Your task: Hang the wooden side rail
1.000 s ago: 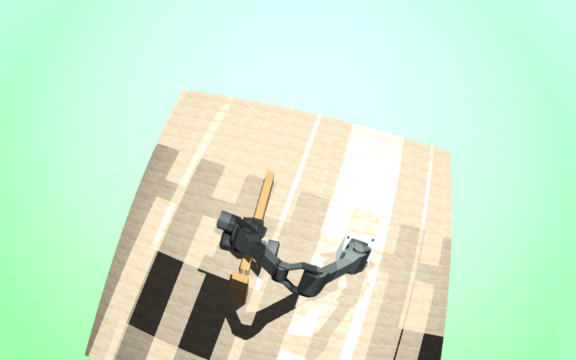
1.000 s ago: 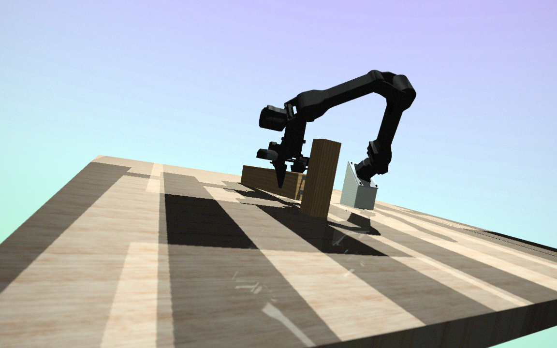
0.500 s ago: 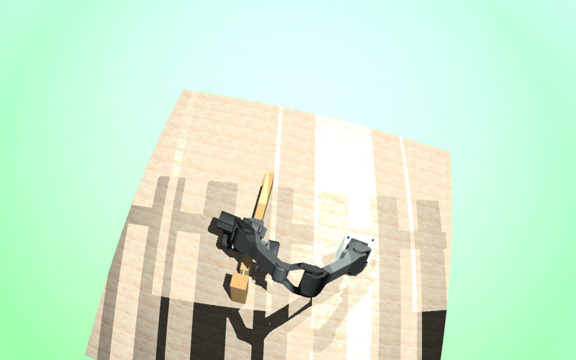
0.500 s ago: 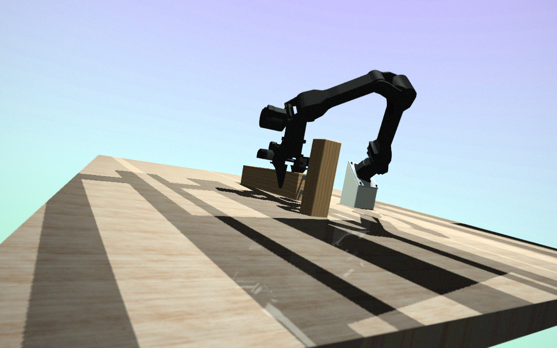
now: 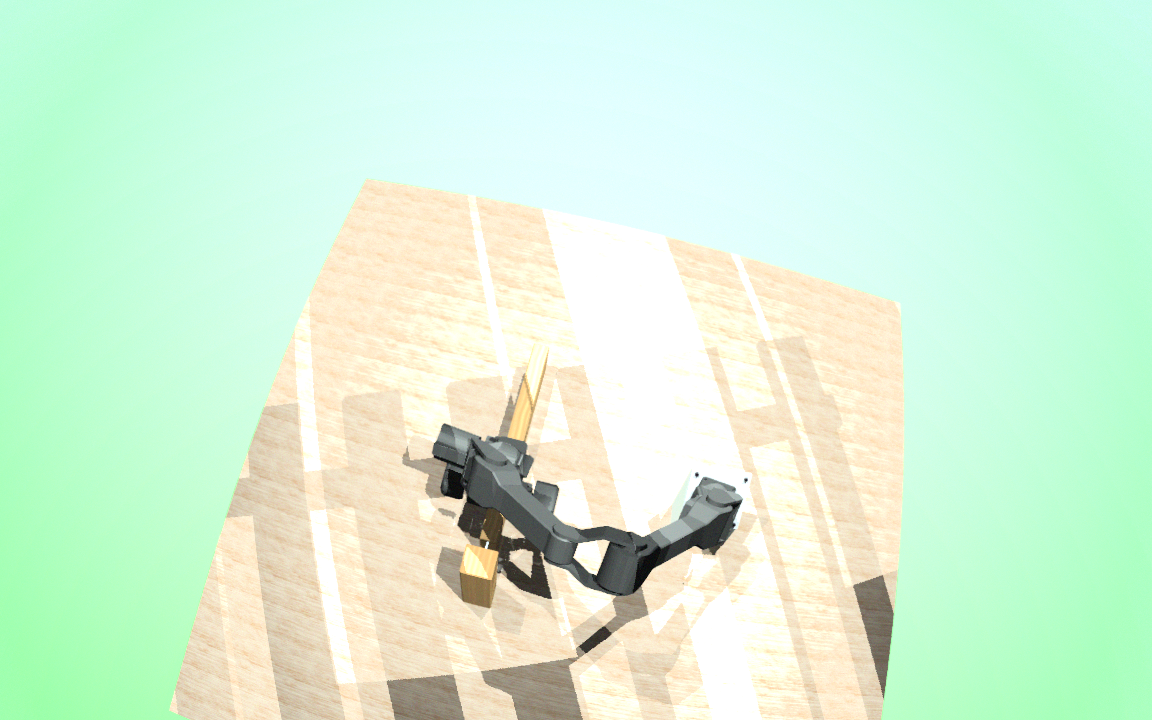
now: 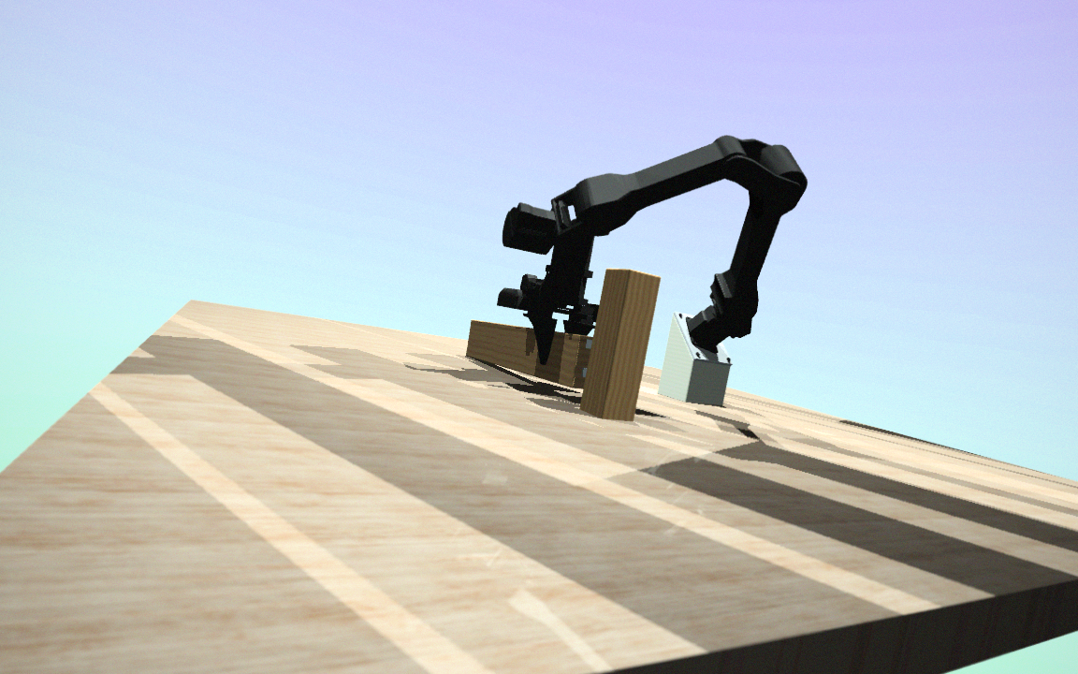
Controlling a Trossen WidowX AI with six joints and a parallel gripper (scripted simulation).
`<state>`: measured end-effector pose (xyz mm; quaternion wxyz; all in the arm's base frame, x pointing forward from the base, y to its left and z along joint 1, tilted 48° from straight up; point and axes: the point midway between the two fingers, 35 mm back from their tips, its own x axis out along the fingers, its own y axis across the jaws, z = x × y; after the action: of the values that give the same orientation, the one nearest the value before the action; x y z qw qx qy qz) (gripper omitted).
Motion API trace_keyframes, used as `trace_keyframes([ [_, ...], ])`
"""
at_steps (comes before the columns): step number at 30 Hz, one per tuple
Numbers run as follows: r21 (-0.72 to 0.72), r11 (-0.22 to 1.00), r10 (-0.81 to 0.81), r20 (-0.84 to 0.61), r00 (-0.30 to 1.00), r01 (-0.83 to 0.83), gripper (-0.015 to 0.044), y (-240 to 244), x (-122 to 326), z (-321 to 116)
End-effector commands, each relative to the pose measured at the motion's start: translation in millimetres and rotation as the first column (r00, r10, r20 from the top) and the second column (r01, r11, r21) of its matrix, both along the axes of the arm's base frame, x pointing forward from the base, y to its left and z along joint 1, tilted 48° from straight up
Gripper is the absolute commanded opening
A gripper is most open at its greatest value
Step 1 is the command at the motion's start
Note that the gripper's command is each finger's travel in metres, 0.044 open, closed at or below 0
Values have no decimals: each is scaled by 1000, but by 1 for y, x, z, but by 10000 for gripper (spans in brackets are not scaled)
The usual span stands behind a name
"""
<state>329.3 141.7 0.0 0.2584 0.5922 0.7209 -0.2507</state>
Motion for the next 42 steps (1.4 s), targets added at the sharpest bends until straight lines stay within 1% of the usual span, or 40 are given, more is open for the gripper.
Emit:
trace_keyframes([
  [1, -1, 1000, -8, 2, 1000, 8, 0, -1, 1, 2],
  [42, 0, 1000, -8, 1, 1000, 8, 0, 2, 1, 5],
])
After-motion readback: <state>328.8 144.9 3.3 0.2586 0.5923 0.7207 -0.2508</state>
